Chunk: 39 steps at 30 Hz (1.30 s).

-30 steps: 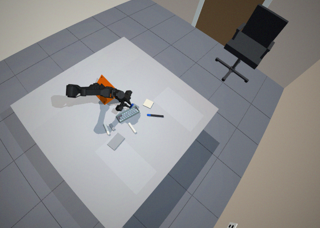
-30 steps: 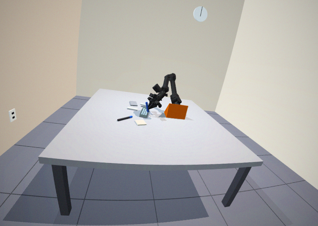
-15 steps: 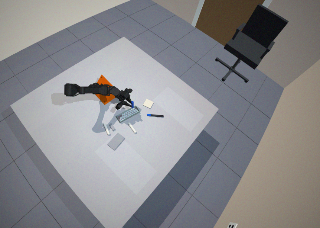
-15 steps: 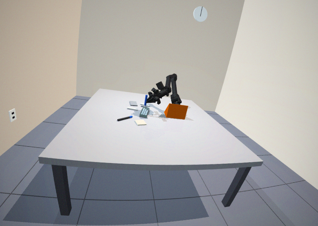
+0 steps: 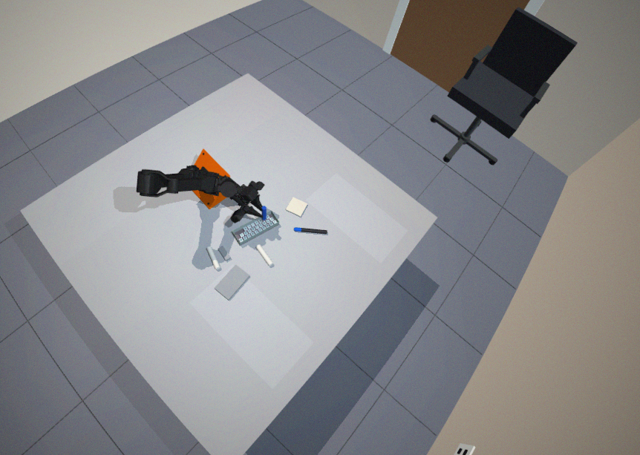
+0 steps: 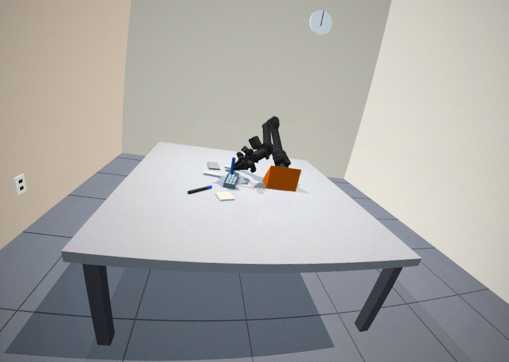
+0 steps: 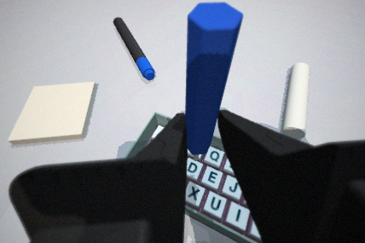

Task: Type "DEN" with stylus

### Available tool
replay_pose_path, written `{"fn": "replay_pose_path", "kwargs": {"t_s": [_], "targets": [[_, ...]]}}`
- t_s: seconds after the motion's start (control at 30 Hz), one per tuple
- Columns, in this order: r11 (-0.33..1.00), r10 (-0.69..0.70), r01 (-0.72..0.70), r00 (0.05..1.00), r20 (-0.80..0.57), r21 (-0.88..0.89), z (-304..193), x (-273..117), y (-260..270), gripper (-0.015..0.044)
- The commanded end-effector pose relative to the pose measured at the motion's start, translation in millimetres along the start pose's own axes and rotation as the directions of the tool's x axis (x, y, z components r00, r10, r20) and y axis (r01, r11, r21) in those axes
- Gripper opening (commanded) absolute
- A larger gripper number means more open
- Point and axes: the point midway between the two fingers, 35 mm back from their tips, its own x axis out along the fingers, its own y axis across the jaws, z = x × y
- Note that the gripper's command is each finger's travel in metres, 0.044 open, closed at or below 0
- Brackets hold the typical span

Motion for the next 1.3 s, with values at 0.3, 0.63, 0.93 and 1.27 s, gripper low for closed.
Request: {"fn": "replay_pose_path", "kwargs": {"t_s": [0.3,0.63,0.93,1.27], "targets": [[1.0,0.008,-0.008,1.0,-0.004,-0.008,-3.1,0.6,2.2,0.0],[1.0,0.008,-0.008,1.0,-0.004,-0.008,-3.1,0.6,2.2,0.0],[1.0,0.009,-0.009,1.0,-0.005,-0.008,-3.2,2.0,3.9,0.0081],[1.0,0.009,-0.009,1.0,-0.005,-0.008,-6.4,3.8,3.9,0.0081]]}}
